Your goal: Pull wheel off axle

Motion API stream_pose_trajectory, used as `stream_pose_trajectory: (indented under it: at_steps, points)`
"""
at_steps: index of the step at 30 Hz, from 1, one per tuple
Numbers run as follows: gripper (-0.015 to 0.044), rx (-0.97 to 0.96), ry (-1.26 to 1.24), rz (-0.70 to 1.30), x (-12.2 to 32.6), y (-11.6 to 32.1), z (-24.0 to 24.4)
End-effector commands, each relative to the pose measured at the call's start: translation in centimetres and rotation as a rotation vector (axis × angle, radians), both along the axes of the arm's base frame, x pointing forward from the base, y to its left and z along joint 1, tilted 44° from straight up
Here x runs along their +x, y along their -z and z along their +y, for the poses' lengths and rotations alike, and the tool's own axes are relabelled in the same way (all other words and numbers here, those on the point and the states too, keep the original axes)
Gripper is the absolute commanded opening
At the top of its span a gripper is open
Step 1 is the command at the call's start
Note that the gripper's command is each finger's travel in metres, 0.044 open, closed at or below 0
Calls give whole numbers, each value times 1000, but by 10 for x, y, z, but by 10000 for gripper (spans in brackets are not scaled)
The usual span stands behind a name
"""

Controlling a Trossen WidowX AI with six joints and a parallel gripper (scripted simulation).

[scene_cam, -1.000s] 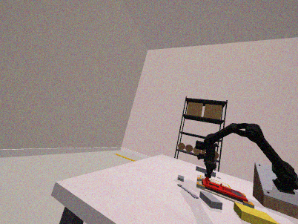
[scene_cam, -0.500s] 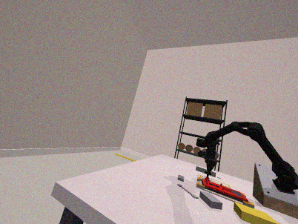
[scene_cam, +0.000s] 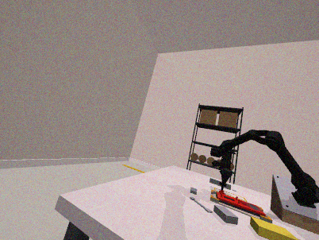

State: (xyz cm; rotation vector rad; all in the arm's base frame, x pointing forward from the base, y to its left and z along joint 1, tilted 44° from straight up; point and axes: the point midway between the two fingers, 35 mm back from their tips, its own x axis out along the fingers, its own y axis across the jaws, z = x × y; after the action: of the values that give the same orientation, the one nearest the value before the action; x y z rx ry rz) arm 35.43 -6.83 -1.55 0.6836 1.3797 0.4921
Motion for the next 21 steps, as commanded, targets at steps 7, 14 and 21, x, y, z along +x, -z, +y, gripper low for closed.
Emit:
stream_pose_trajectory:
  at_steps: [7, 14, 21]
  points:
    - [0, -5, -4, -7, 0, -3, -3]
    - [0, -5, -3, -7, 0, -5, -5]
    - [0, -5, -2, -7, -1, -7, -7]
